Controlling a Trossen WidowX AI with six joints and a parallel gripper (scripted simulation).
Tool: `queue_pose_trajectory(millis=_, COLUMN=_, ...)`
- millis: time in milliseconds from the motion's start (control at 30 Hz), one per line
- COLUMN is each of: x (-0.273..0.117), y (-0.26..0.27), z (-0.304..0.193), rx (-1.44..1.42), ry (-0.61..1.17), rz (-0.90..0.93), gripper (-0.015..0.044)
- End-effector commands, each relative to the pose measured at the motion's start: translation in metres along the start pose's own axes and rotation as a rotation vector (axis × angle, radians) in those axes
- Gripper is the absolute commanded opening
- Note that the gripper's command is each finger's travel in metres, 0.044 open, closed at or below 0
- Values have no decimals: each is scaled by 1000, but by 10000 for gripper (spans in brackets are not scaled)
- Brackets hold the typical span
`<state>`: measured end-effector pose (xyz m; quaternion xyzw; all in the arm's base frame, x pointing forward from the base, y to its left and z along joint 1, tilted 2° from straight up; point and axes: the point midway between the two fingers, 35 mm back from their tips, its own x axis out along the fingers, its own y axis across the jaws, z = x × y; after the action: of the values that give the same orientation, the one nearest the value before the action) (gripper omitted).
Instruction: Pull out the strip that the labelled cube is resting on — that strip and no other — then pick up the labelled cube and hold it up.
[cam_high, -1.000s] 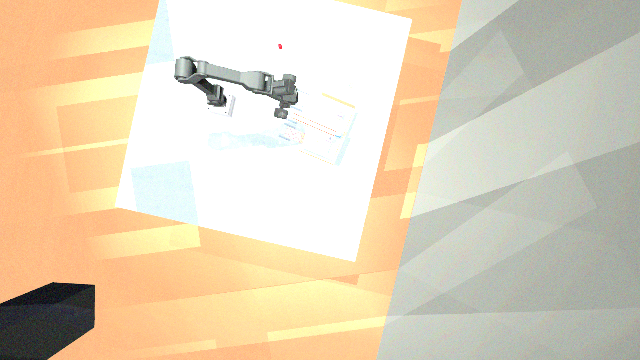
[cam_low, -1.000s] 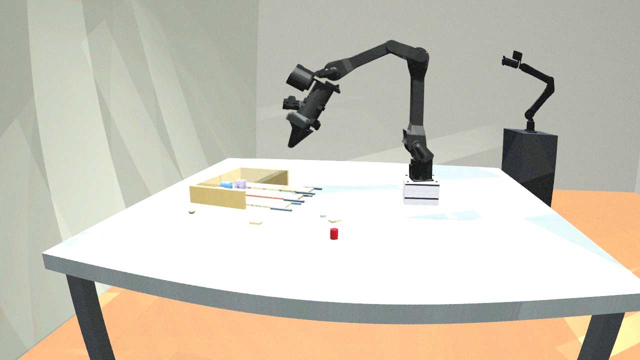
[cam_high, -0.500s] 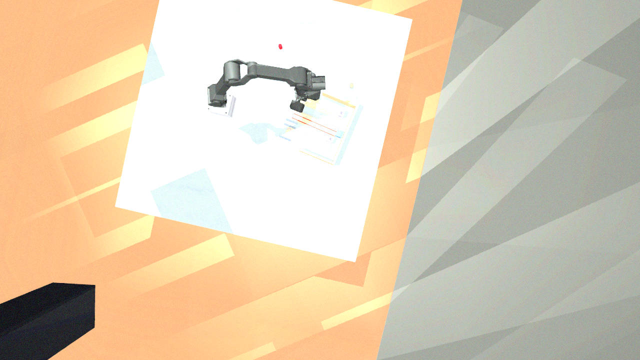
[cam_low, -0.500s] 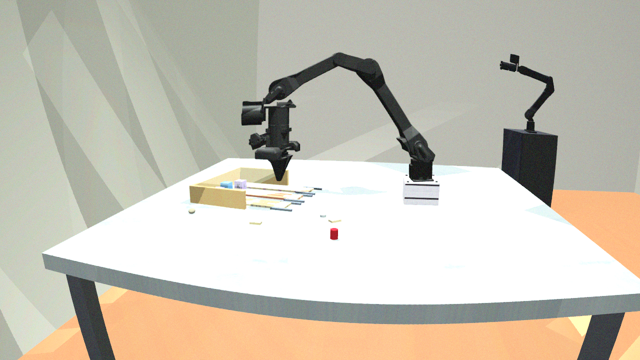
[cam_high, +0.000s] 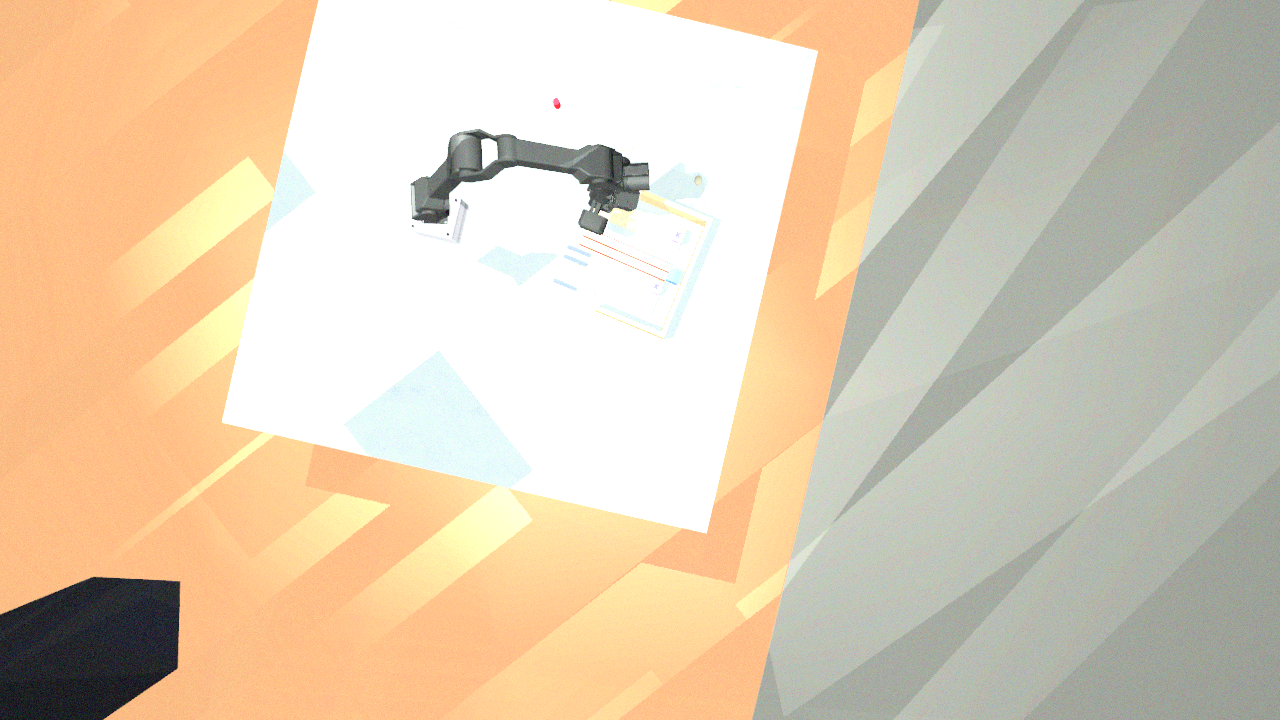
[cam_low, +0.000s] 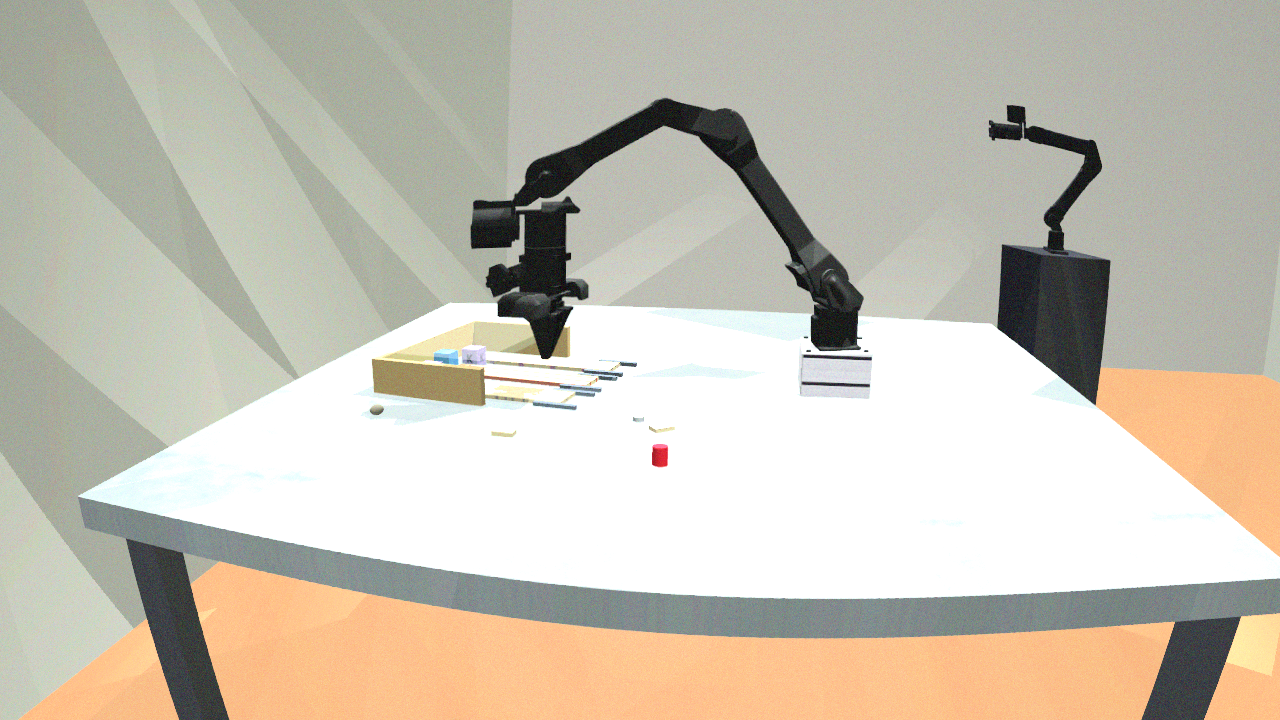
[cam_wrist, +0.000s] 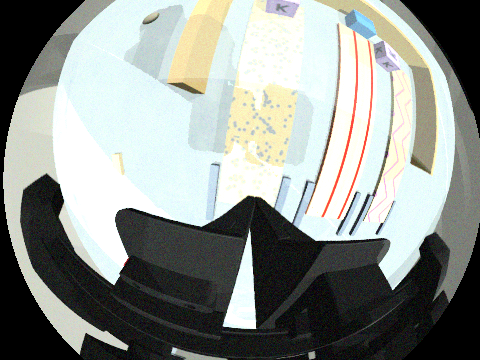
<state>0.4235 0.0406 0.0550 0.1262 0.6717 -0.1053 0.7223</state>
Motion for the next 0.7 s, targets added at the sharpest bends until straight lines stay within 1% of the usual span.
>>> queue_pose_trajectory(millis=0, x=7, y=0, z=0, rx=4, ry=0, rz=-4, gripper=0)
queue_pose_trajectory(millis=667, x=40, y=1, z=-3, rx=4, ry=0, rz=-4, gripper=0)
